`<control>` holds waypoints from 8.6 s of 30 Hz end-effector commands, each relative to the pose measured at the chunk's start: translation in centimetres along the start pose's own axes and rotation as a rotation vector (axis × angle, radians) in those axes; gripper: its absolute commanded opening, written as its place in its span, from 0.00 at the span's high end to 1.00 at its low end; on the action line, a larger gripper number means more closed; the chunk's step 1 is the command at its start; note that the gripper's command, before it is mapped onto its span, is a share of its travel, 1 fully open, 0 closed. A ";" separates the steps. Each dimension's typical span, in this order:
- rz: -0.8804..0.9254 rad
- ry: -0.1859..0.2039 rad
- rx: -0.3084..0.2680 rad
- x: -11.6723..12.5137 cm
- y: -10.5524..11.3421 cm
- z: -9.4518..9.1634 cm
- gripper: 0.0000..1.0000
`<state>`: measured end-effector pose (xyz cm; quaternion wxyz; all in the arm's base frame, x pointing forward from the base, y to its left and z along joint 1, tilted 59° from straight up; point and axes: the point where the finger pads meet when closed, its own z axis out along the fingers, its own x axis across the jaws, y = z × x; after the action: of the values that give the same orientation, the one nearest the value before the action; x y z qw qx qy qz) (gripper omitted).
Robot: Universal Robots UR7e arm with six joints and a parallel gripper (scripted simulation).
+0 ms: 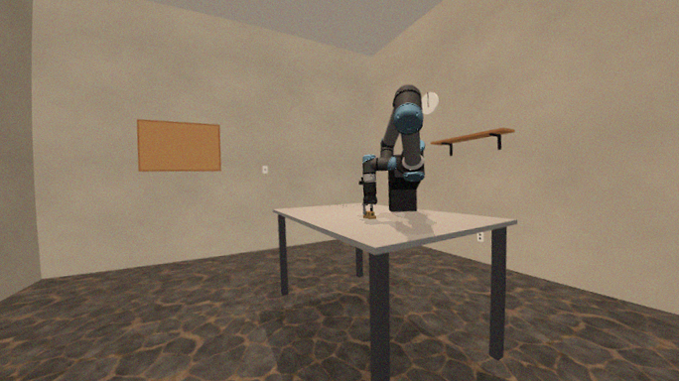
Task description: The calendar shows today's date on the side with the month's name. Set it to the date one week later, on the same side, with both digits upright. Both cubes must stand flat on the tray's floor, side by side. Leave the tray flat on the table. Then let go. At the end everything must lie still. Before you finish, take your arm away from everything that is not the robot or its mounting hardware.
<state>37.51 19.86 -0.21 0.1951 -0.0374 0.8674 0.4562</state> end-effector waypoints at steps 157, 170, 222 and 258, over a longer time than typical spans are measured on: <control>-0.005 -0.005 0.006 -0.3 -0.1 -10.0 0.43; -0.003 -0.004 0.004 -0.2 0.0 -10.0 0.43; 0.708 -0.006 0.003 0.8 -2.5 -10.3 0.43; 1.564 -0.008 0.001 1.4 -4.5 -10.2 0.43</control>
<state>33.99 9.53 1.21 -0.1467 0.5360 0.6832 0.4738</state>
